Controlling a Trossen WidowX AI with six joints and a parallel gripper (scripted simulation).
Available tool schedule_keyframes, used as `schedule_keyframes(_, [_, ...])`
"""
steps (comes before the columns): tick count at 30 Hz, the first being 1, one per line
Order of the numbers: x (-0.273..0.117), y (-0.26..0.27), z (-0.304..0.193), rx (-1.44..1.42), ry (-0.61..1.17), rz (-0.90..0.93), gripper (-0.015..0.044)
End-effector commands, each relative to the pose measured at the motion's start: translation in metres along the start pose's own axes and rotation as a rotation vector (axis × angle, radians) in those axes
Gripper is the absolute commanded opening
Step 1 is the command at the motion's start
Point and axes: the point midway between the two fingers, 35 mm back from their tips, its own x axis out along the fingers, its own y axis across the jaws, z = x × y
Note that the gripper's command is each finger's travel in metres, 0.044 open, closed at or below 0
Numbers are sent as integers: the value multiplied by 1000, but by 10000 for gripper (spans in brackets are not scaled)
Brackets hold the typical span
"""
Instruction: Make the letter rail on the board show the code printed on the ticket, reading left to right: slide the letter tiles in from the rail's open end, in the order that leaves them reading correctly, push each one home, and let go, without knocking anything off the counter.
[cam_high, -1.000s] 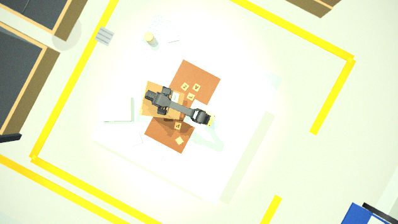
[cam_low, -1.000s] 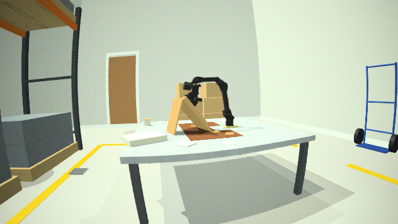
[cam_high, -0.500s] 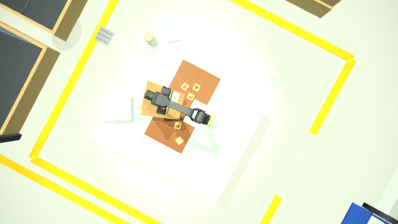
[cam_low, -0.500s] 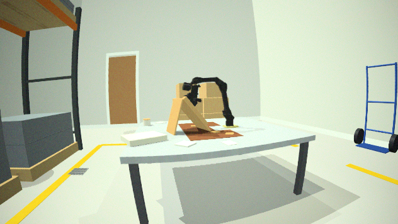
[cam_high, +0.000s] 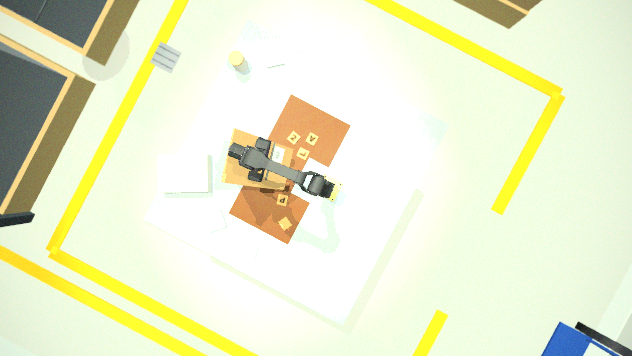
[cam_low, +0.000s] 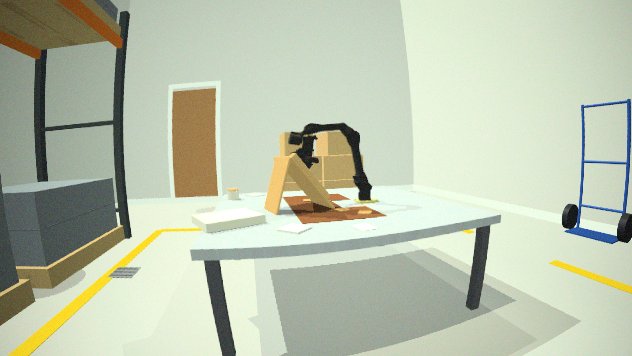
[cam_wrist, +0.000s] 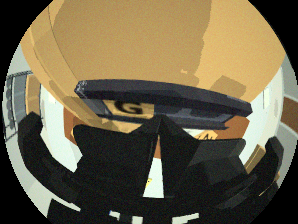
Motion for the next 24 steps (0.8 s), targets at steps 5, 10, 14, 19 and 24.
schedule_keyframes(5, [3,-1,3,1,-3,-5,0])
schedule_keyframes(10, [4,-1,5,1,-3,-5,0])
schedule_keyframes(14, [6,-1,6,1,-3,-5,0])
schedule_keyframes(19, [6,-1,6,1,-3,-5,0])
schedule_keyframes(24, [6,2,5,1,-3,-4,0])
